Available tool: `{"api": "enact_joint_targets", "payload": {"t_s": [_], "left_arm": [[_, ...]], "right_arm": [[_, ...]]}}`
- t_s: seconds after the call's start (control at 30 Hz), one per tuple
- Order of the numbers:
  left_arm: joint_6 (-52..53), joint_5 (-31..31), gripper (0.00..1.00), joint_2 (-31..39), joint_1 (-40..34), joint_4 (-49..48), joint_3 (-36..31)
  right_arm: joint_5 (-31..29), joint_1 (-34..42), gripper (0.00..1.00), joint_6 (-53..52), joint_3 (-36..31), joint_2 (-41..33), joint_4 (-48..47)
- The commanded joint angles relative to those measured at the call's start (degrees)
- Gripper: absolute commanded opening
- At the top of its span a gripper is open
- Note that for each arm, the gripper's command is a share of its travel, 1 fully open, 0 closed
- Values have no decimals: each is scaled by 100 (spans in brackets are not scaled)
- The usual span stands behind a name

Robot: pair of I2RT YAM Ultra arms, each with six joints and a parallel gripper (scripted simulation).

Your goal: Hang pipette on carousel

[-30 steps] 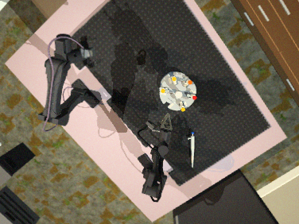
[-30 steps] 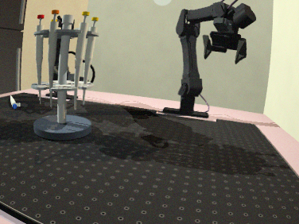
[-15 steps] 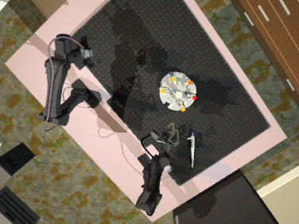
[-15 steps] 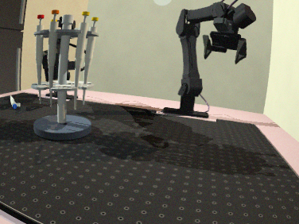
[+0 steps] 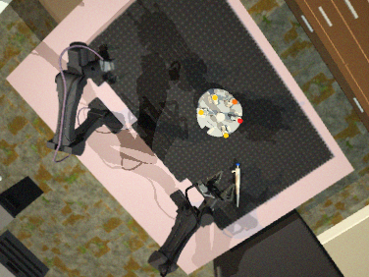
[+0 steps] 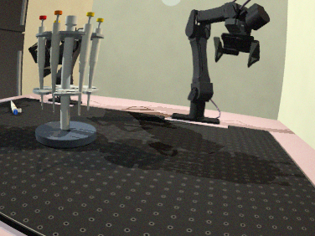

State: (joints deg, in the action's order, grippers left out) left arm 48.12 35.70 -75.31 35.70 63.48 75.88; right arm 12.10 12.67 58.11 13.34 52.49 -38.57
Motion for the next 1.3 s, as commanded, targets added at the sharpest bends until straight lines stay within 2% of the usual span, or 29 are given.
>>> {"api": "enact_joint_targets", "payload": {"t_s": [0.0, 0.07, 0.2, 0.4, 0.47, 0.5, 0.63, 0.87, 0.97, 1.03, 1.07, 1.27], "left_arm": [[41, 118, 100, -8, 53, -66, 87], [41, 118, 100, -8, 53, -66, 87], [41, 118, 100, -8, 53, -66, 87], [41, 118, 100, -8, 53, -66, 87], [41, 118, 100, -8, 53, -66, 87], [41, 118, 100, -8, 53, -66, 87], [41, 118, 100, -8, 53, -66, 87], [41, 118, 100, -8, 53, -66, 87], [41, 118, 100, -8, 53, -66, 87], [41, 118, 100, -8, 53, -66, 87], [41, 118, 100, -8, 53, -66, 87], [41, 118, 100, -8, 53, -66, 87]], "right_arm": [[365, -465, 100, -674, 367, -617, 1620], [561, -815, 100, -889, 609, -867, 2318], [983, -1552, 100, -1154, 1153, -851, 3474], [1652, -2689, 100, -1396, 2264, -556, 5193], [1652, -2689, 100, -1396, 2264, -556, 5193], [1866, -2946, 100, -1351, 2699, -311, 5790], [2262, -3654, 100, -1340, 3515, 195, 6792], [2636, -4684, 100, -1179, 5251, 1419, 8749], [2544, -4700, 100, -1233, 5908, 1890, 9540], [2544, -4700, 100, -1233, 5908, 1890, 9540], [2559, -4681, 100, -1083, 6239, 2165, 9931], [2504, -4659, 100, -934, 6335, 2280, 10137]]}}
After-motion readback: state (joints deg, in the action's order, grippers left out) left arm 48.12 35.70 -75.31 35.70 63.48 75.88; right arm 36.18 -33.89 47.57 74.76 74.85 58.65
